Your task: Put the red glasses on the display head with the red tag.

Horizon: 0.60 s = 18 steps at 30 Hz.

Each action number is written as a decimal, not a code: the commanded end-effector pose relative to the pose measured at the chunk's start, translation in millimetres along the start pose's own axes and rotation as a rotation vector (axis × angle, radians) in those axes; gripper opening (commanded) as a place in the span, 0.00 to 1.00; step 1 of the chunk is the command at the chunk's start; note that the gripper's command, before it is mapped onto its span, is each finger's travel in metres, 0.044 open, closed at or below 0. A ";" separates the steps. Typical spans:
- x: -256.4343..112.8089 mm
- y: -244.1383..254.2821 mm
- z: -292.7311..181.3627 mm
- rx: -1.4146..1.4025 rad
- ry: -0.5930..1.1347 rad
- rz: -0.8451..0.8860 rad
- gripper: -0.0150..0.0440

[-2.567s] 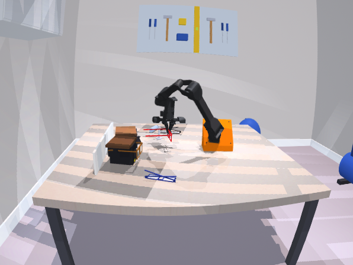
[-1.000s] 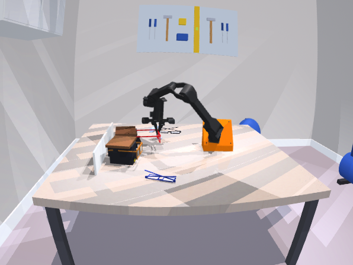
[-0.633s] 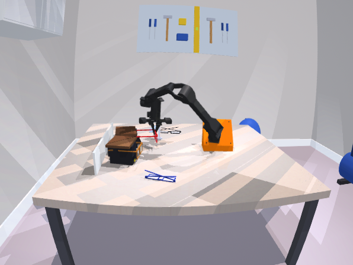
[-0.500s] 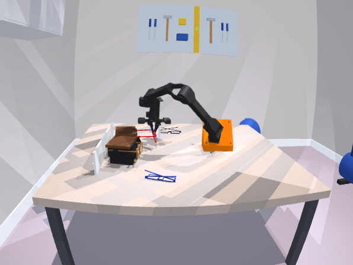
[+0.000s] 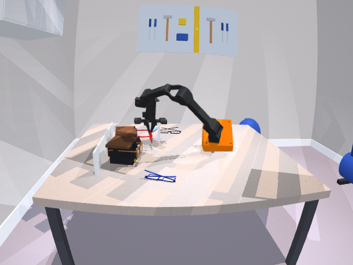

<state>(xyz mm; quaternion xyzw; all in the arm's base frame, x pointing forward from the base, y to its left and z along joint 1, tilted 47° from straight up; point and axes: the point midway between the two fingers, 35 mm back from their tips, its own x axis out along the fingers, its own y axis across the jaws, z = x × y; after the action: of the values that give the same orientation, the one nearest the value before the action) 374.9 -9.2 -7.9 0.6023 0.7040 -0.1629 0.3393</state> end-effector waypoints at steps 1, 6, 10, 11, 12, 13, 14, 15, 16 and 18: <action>-1.0 6.4 0.4 0.003 0.002 0.006 0.25; -0.8 14.0 0.3 0.003 0.002 0.006 0.25; -0.7 20.1 0.3 0.003 0.002 0.006 0.25; -0.6 21.6 0.2 0.002 0.002 0.006 0.25; -0.6 23.2 0.2 0.002 0.002 0.006 0.25; -0.6 24.7 0.2 0.002 0.002 0.006 0.25; -0.5 26.2 0.2 0.002 0.002 0.006 0.25; -0.5 27.7 0.2 0.002 0.002 0.007 0.25; -0.5 29.2 0.1 0.002 0.002 0.007 0.25; -0.4 32.3 0.1 0.002 0.002 0.007 0.25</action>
<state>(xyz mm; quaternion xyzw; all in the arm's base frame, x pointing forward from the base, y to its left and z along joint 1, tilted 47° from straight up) 401.1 -2.2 -3.2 0.6023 0.7039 -0.1620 0.3398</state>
